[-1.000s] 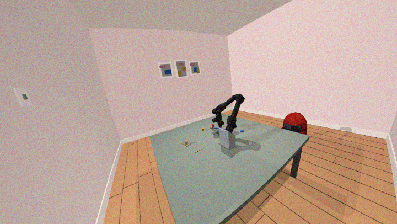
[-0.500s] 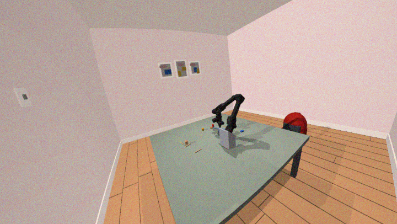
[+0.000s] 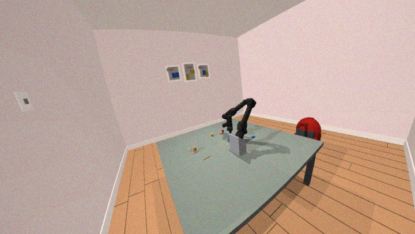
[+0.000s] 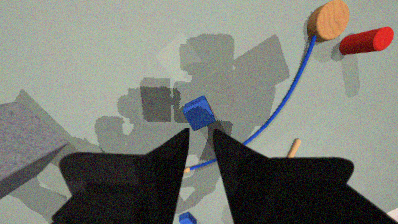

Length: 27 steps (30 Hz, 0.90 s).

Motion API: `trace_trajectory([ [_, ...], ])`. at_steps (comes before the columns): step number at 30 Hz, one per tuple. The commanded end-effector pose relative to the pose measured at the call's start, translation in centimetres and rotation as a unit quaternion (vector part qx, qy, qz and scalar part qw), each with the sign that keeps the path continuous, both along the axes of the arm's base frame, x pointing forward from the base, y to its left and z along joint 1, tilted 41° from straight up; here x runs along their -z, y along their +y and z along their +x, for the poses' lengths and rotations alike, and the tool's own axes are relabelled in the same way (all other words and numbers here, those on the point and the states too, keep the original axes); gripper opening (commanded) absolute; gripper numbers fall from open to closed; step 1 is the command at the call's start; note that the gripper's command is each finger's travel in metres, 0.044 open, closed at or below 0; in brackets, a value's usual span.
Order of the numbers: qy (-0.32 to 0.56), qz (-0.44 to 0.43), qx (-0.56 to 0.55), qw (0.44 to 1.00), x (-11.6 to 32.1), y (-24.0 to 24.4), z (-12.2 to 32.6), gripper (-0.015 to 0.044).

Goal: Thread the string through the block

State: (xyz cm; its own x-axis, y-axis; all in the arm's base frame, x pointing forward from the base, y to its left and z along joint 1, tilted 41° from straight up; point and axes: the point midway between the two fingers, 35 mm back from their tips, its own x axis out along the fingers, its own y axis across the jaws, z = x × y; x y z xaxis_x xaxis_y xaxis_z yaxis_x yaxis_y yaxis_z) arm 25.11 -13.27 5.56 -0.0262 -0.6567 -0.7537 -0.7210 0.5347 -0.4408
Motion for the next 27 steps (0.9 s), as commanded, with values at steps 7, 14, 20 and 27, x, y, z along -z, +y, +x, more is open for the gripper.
trace_trajectory([
  [7,-0.339,-0.010,0.392,0.855,-1.5,-1.5,-2.1,0.0368],
  [14,-0.497,-0.017,0.574,0.650,-2.3,-2.4,-3.5,0.0440],
  [20,-0.565,-0.020,0.653,0.503,-2.6,-2.8,-4.2,0.0440],
  [27,-0.622,-0.024,0.718,0.311,-3.1,-3.2,-5.2,0.0440],
])
